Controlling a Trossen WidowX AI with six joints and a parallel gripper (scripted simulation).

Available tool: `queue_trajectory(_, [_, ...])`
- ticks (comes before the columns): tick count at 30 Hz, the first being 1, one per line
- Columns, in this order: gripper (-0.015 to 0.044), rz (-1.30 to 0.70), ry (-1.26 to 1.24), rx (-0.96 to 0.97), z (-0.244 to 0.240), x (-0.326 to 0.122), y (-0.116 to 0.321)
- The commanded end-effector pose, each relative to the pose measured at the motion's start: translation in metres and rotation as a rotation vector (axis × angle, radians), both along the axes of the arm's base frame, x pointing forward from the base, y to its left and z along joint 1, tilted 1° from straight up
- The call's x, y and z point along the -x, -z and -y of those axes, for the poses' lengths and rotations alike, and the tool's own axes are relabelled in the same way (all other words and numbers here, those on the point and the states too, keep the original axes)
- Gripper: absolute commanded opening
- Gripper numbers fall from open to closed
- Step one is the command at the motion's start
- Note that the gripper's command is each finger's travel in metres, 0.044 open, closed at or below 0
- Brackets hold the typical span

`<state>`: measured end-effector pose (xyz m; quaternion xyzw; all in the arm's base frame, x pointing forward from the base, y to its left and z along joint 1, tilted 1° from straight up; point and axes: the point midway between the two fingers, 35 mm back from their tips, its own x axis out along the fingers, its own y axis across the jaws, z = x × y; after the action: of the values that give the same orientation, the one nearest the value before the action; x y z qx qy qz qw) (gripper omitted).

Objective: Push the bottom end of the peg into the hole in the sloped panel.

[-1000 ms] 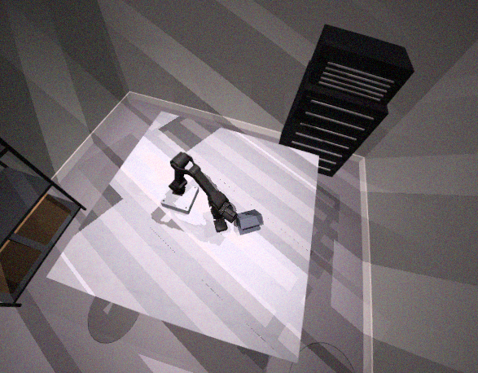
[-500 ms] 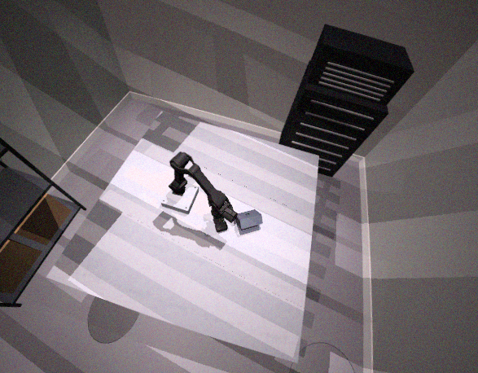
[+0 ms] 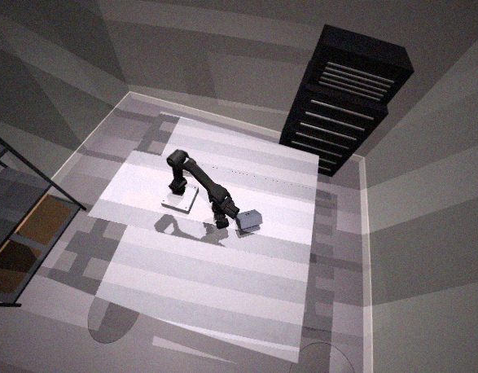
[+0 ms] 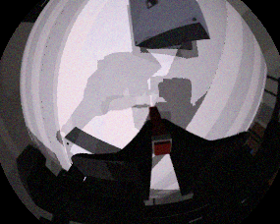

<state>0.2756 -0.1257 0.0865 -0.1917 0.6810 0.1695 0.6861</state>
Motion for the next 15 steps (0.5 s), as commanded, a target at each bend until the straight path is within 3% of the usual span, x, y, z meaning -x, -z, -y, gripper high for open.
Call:
queue_trajectory(1, [0.0, 0.0, 0.001, -0.003, -0.0003, 0.0001, -0.0137])
queue_trajectory(15, [0.0, -0.019, -0.092, 0.046, -0.0062, -0.0068, -0.0137])
